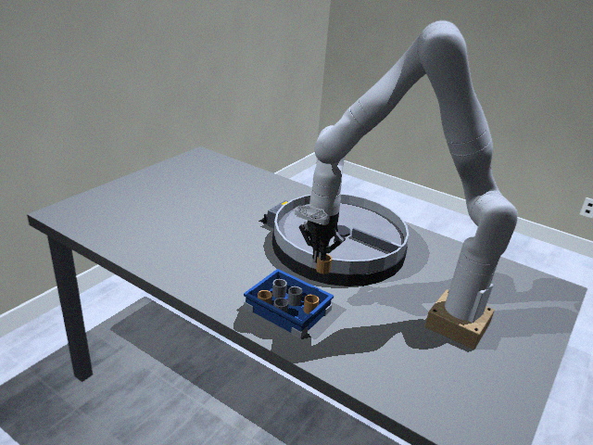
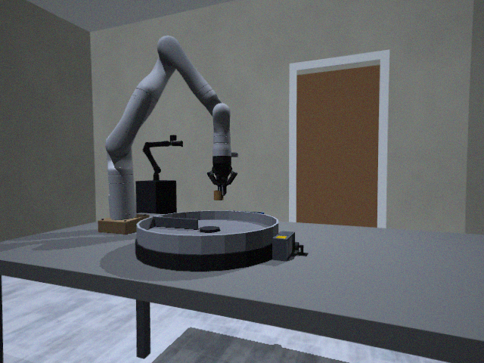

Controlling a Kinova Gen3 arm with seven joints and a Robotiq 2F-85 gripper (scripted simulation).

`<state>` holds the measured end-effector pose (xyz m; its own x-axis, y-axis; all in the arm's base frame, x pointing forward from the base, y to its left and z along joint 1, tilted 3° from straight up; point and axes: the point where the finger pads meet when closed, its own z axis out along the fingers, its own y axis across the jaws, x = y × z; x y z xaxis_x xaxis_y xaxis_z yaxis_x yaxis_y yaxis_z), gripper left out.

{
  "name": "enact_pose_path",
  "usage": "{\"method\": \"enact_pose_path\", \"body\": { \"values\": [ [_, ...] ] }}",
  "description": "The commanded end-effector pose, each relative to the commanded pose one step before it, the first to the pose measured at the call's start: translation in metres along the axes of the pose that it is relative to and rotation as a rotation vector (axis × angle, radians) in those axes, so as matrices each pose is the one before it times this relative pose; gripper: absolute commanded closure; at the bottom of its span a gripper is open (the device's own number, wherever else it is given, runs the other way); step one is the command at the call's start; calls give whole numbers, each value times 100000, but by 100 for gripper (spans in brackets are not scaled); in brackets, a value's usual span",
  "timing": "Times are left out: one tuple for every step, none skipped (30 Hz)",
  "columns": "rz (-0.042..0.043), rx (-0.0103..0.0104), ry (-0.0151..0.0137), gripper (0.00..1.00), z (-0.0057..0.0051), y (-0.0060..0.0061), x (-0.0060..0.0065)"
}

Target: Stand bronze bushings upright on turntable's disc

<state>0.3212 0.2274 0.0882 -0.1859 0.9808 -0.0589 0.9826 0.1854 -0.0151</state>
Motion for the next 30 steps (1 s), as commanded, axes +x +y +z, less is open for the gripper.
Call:
{"method": "enact_pose_path", "body": {
  "values": [
    [2729,-156,501,100,-304,300,-2475],
    [0,0,0,100,0,37,-700],
    [0,0,0,100,0,36,-707],
    [0,0,0,100,0,37,-712],
    [0,0,0,100,0,37,-717],
    [0,0,0,100,0,37,-721],
    [0,0,0,100,0,0,0],
    [0,0,0,100,0,0,0],
    [0,0,0,100,0,38,-723],
    [0,0,0,100,0,37,-726],
    [0,0,0,100,0,38,-726],
    [0,0,0,100,0,37,-727],
    [0,0,0,100,0,38,-726],
    [0,0,0,100,0,37,-726],
    [0,0,0,100,0,38,-724],
    [0,0,0,100,0,37,-722],
    [0,0,0,100,0,38,-719],
    [0,0,0,100,0,37,-716],
    [0,0,0,100,0,37,-713],
    [0,0,0,100,0,37,-709],
    [0,0,0,100,0,36,-704],
    [0,0,0,100,0,37,-699],
    [0,0,0,100,0,36,-694],
    [0,0,0,100,0,0,0],
    [0,0,0,100,0,0,0],
    [0,0,0,100,0,36,-688],
    [0,0,0,100,0,36,-682],
    [0,0,0,100,0,34,-675],
    [0,0,0,100,0,35,-668],
    [0,0,0,100,0,34,-661]
  ]
}}
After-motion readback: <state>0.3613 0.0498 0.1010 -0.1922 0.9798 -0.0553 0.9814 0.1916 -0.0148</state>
